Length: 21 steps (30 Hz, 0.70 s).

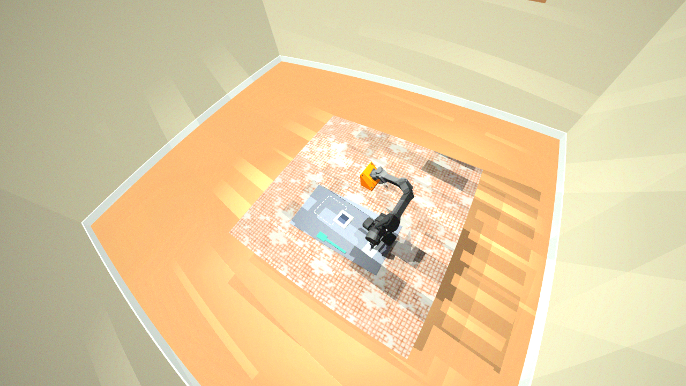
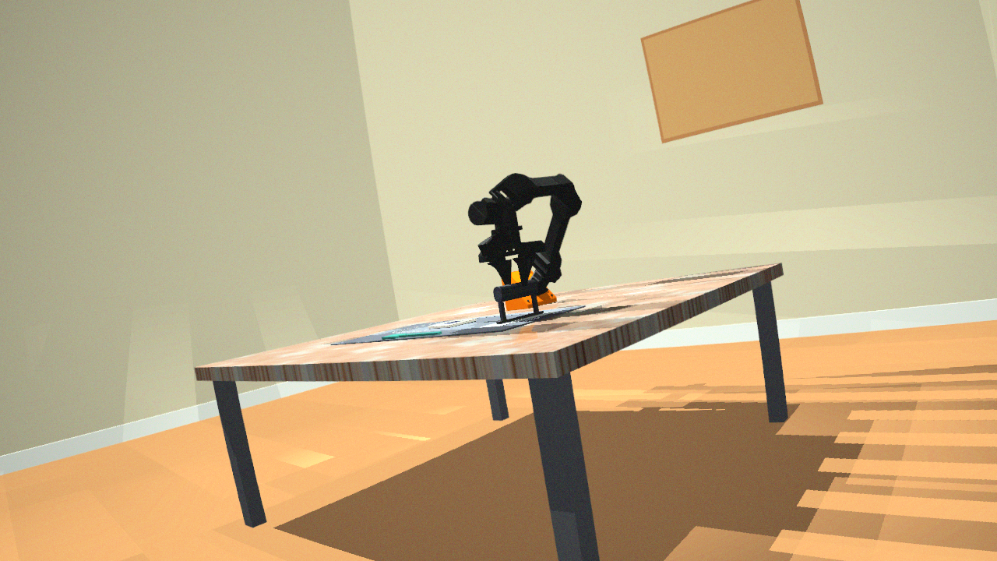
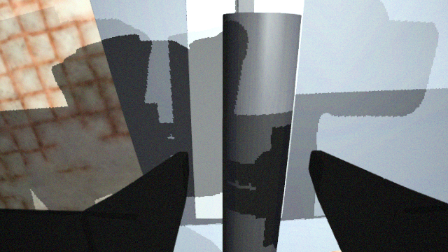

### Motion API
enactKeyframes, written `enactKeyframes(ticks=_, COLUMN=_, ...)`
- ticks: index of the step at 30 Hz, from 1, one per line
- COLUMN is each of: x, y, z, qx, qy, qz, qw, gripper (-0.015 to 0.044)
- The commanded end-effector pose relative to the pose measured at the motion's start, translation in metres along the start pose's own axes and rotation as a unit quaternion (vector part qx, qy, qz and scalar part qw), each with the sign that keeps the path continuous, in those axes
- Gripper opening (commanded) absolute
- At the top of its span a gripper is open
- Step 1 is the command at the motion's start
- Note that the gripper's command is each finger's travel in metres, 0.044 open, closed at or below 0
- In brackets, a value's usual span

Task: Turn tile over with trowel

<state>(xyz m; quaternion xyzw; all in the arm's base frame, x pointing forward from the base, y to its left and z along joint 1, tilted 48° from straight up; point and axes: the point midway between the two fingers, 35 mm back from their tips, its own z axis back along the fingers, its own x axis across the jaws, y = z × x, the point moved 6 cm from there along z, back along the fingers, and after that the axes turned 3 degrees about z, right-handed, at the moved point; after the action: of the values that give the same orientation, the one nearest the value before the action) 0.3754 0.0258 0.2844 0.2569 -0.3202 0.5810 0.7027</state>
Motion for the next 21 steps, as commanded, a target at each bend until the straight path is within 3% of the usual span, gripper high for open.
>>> enactKeyframes(ticks=1, x=-0.0005, y=-0.0001, z=-0.0074, qx=0.004, qy=0.000, qz=-0.003, qw=1.000, gripper=0.0270)
enactKeyframes(ticks=8, x=-0.0003, y=-0.0003, z=-0.0158, qx=0.008, qy=0.001, qz=-0.003, qw=1.000, gripper=0.0270)
enactKeyframes(ticks=12, x=-0.0003, y=-0.0003, z=-0.0158, qx=0.008, qy=0.001, qz=-0.003, qw=1.000, gripper=0.0165)
enactKeyframes(ticks=21, x=-0.0003, y=-0.0003, z=-0.0158, qx=0.008, qy=0.001, qz=-0.003, qw=1.000, gripper=0.0130)
